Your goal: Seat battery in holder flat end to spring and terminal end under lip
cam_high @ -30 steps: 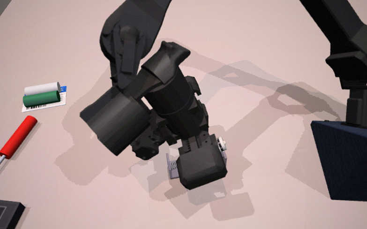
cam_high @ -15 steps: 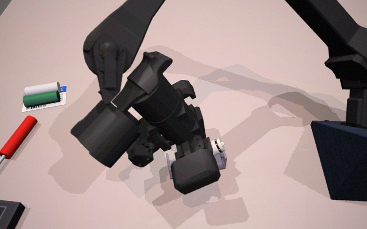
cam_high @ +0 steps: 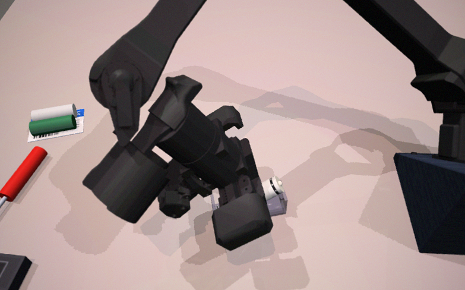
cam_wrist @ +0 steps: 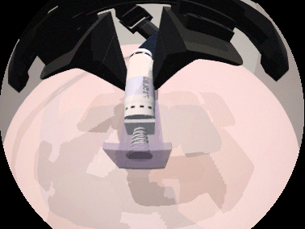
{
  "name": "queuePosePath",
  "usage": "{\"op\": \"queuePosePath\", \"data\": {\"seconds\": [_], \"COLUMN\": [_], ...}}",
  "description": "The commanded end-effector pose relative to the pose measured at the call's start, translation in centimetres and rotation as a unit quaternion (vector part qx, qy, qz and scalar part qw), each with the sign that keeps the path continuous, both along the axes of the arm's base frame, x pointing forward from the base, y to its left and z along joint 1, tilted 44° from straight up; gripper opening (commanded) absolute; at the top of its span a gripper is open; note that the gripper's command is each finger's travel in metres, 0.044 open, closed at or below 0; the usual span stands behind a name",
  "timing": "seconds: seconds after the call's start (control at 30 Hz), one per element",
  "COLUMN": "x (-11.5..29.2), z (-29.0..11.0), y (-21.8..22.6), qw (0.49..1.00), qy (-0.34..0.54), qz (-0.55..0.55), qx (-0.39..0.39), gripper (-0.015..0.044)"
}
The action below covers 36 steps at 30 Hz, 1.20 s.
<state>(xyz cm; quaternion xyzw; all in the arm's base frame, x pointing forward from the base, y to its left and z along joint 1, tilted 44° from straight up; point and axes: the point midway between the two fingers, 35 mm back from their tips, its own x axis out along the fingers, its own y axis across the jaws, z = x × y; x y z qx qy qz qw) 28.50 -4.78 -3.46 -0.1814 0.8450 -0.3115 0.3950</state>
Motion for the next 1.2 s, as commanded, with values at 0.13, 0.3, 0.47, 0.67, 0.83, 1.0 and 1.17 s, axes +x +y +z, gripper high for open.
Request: {"op": "queuePosePath", "data": {"seconds": [0.13, 0.3, 0.47, 0.67, 0.83, 1.0, 1.17], "x": [0.7, 1.0, 1.2, 1.5, 1.8, 2.0, 2.2], "z": [-0.3, -0.3, -0.4, -0.4, -0.5, -0.5, -0.6], "y": [-0.1, -0.1, -0.2, -0.2, -0.2, -0.2, -0.3], "qw": [1.0, 1.0, 1.0, 1.0, 1.0, 1.0, 1.0], "qy": [-0.003, -0.004, -0.004, -0.004, -0.004, -0.004, -0.005], "qz": [-0.002, -0.002, -0.002, -0.002, -0.002, -0.002, -0.001], "qx": [0.0, 0.0, 0.0, 0.0, 0.0, 0.0, 0.001], "gripper": [0.0083, 0.0083, 0.0083, 0.0083, 0.0083, 0.0083, 0.0083]}}
